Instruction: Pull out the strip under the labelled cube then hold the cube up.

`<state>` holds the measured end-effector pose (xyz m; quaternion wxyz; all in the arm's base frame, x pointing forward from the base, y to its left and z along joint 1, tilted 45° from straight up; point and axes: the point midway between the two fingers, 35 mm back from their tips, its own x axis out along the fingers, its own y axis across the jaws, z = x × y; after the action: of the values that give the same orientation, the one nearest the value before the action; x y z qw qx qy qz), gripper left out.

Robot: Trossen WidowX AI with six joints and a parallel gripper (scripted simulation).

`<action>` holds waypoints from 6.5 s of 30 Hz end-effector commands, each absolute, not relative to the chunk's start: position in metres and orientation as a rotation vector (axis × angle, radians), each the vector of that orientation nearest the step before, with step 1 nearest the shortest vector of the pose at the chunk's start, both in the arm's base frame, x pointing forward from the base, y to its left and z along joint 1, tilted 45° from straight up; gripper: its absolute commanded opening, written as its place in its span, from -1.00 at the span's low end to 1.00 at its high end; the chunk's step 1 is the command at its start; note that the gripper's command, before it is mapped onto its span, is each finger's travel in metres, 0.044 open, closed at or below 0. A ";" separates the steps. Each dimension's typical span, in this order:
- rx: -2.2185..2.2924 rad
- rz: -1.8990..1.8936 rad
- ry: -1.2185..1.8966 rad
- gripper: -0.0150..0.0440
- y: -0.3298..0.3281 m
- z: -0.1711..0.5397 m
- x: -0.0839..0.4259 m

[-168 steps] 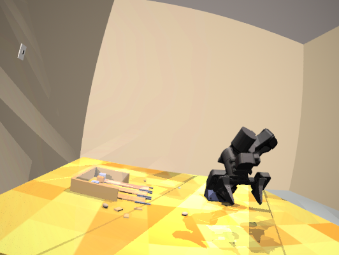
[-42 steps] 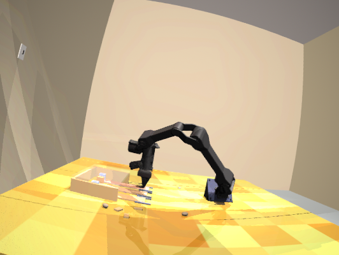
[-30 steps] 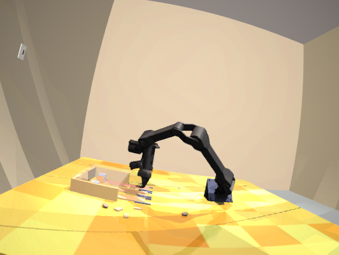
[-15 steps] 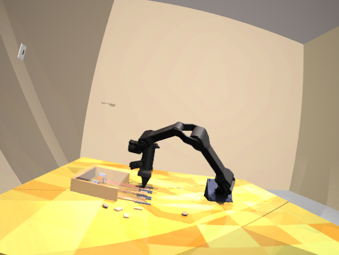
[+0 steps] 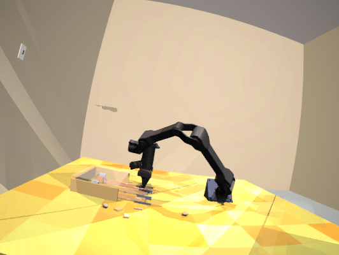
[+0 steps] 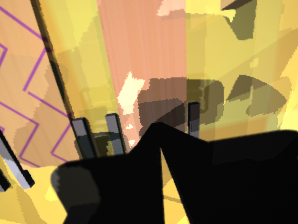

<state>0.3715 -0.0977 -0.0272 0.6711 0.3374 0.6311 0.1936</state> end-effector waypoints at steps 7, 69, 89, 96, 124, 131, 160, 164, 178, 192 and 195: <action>0.762 0.440 1.420 -0.49 -0.094 -0.028 0.364; 0.764 0.439 1.424 -0.49 -0.074 -0.030 0.273; 0.765 0.439 1.426 -0.49 -0.069 -0.029 0.245; 0.765 0.439 1.426 -0.49 -0.067 -0.029 0.236; 0.766 0.438 1.428 -0.49 -0.058 -0.028 0.195; 0.766 0.438 1.429 -0.49 -0.057 -0.028 0.190; 0.766 0.438 1.429 -0.49 -0.057 -0.028 0.190; 0.760 0.431 1.406 -0.49 -0.070 -0.021 0.197; 0.651 0.531 1.382 0.04 -0.097 0.001 0.219; 0.649 0.532 1.379 1.00 -0.113 0.006 0.266; 0.648 0.532 1.379 1.00 -0.117 0.007 0.276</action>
<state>0.2645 -0.1135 0.0076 0.6938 0.2854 0.6171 0.2374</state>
